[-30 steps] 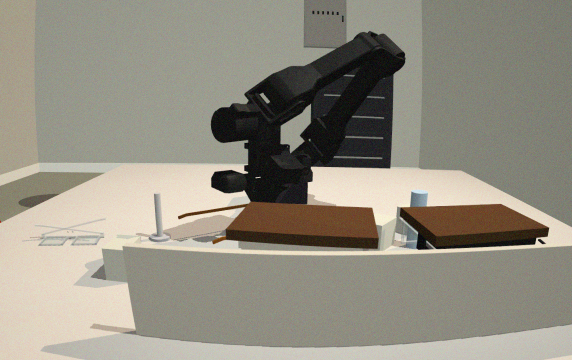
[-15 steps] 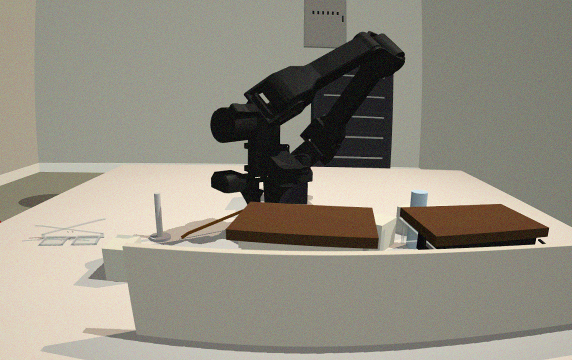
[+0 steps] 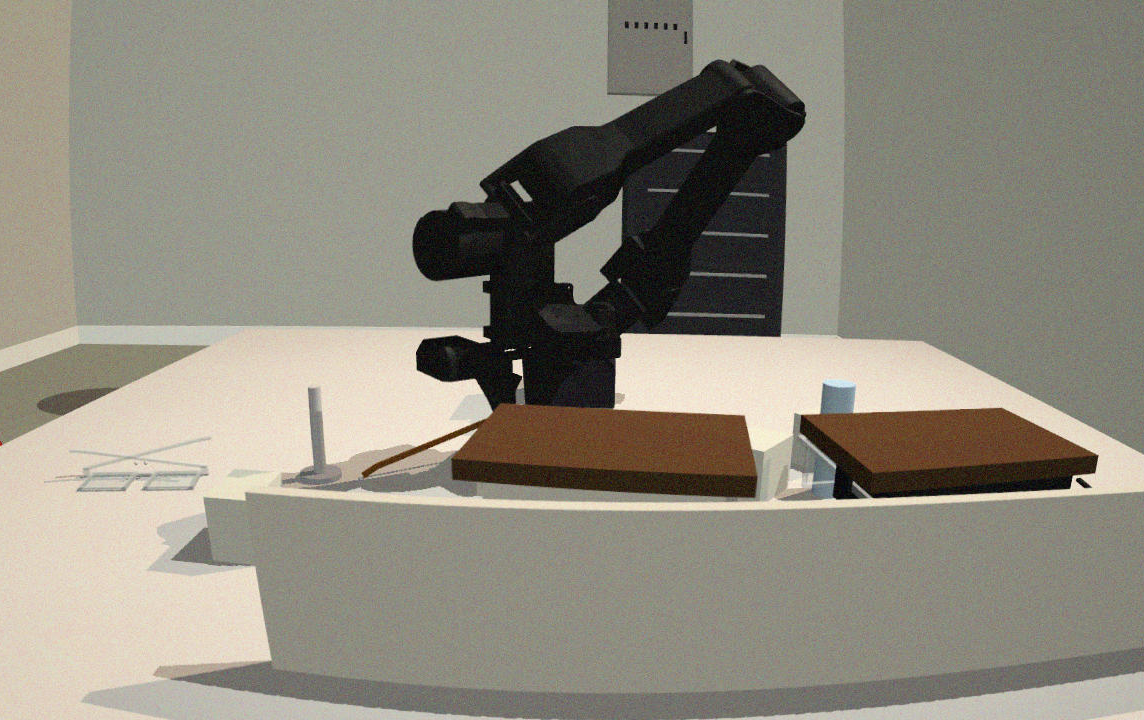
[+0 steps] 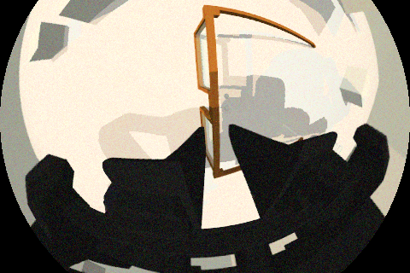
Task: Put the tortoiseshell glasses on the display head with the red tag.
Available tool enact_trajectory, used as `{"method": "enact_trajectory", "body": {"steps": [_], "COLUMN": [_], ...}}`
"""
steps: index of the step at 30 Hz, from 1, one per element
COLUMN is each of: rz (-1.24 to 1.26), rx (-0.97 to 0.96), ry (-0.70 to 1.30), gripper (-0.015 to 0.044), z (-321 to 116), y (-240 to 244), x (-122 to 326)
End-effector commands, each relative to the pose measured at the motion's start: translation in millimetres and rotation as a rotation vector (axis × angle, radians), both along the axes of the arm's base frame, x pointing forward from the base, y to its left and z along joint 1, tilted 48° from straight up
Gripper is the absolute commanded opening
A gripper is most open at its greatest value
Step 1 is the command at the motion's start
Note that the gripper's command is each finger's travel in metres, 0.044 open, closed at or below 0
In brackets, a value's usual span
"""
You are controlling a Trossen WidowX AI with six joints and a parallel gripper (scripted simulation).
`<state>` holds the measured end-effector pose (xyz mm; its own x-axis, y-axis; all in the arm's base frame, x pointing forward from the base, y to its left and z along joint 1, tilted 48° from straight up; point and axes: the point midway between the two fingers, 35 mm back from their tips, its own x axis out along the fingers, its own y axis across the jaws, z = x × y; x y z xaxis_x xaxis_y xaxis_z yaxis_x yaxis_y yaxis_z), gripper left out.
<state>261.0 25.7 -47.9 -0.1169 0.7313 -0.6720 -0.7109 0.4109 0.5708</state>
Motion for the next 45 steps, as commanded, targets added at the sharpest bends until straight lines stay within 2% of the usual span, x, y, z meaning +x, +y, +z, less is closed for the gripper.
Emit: {"method": "enact_trajectory", "body": {"steps": [1, 9, 14, 17, 21, 31, 33, 34, 45], "rz": [0.003, 0.002, 0.002, 0.002, -0.009, 0.001, 0.001, 0.001, 0.001], "rx": [-0.005, -0.005, -0.006, -0.006, -0.001, -0.006, -0.006, -0.006, -0.006], "ry": [-0.010, -0.009, -0.008, -0.008, 0.000, -0.007, -0.007, -0.007, -0.008], "gripper": [0.0107, 0.0107, 0.0107, 0.0107, 0.0200, 0.0200, 0.0147, 0.0140, 0.0140], "z": [0.3, 2.4, 36.9, 39.4, 33.8, 36.4, 36.4, 36.4, 32.4], "y": [-3.6, -7.5, -34.4, -36.2, -32.0, -36.0, -36.0, -36.0, -32.1], "x": [4.2, 5.4, 2.6, 2.2, 1.2, 7.7, 7.7, 7.7, 7.6]}}
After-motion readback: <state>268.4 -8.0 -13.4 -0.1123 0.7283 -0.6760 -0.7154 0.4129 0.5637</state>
